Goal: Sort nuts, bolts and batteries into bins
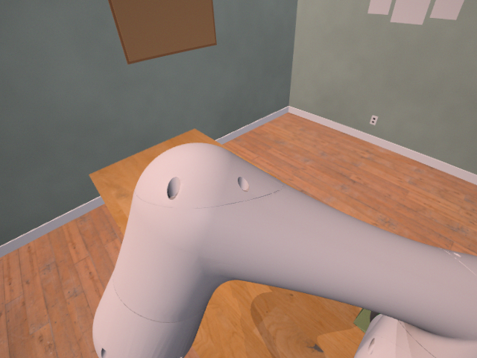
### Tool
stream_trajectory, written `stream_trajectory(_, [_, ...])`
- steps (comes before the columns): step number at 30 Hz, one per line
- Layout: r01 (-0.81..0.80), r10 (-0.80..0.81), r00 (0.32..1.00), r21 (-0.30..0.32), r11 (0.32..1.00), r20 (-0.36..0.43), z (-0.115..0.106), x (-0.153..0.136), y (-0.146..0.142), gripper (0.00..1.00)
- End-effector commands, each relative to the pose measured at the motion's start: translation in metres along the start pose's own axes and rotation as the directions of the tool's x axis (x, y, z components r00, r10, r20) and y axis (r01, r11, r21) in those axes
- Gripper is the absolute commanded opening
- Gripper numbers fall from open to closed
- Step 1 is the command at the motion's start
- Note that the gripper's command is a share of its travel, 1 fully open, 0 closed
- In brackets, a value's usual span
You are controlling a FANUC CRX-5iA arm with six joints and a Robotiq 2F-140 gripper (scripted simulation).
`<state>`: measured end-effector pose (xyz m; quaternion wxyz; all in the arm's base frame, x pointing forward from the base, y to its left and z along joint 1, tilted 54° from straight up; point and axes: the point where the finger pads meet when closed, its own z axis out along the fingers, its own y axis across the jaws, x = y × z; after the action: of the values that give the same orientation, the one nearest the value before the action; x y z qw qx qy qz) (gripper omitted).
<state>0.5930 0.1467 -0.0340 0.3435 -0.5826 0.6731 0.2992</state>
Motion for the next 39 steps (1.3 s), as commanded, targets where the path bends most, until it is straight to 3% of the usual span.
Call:
stream_trajectory(1, [0.0, 0.0, 1.0, 0.0, 1.0, 0.0, 0.0, 0.0, 0.0, 0.27])
stream_trajectory(28, [0.0, 0.0, 1.0, 0.0, 1.0, 0.0, -0.03, 0.0, 0.0, 0.27])
stream_trajectory(31, [0.0, 0.0, 1.0, 0.0, 1.0, 0.0, -0.045, 0.0, 0.0, 0.27])
stream_trajectory(39, [0.0, 0.0, 1.0, 0.0, 1.0, 0.0, -0.052, 0.0, 0.0, 0.27])
